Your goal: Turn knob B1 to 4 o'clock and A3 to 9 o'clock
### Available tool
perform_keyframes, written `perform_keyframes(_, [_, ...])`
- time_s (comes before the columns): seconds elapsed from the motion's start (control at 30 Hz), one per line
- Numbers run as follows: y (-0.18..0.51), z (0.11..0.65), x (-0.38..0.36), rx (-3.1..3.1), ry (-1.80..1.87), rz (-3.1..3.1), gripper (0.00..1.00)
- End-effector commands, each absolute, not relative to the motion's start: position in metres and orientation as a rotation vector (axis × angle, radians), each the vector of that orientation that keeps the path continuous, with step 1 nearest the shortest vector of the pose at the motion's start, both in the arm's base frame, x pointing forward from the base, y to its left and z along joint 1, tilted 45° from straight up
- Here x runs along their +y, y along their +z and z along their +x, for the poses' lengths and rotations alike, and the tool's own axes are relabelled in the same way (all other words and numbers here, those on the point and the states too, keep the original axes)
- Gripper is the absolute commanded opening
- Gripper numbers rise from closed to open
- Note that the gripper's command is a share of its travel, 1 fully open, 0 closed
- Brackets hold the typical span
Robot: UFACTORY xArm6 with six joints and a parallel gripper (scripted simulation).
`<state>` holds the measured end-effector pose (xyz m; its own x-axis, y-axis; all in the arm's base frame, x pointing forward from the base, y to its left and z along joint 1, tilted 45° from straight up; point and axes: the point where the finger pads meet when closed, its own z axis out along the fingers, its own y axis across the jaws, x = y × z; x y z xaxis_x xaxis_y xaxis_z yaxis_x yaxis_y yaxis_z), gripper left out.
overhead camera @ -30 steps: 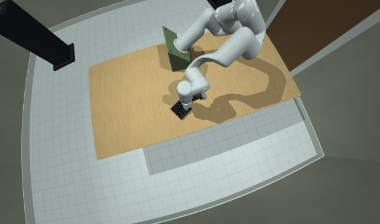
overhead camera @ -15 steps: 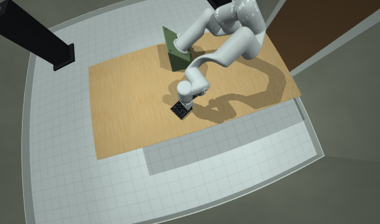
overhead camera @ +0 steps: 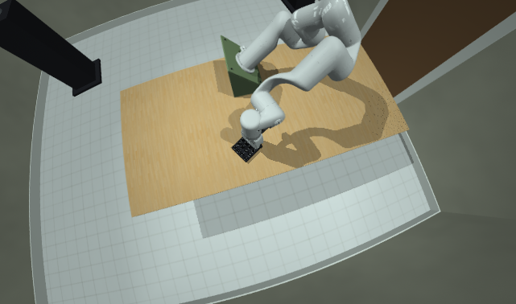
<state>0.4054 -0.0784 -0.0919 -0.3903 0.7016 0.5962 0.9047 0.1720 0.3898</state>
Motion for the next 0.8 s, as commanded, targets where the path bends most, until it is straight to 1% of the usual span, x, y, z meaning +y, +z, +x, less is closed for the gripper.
perform_keyframes(0.0, [-0.0912,0.4064,-0.0797,-2.191,-1.044,-1.528,0.08])
perform_keyframes(0.77, [-0.0912,0.4064,-0.0797,-2.203,-1.047,-1.516,0.08])
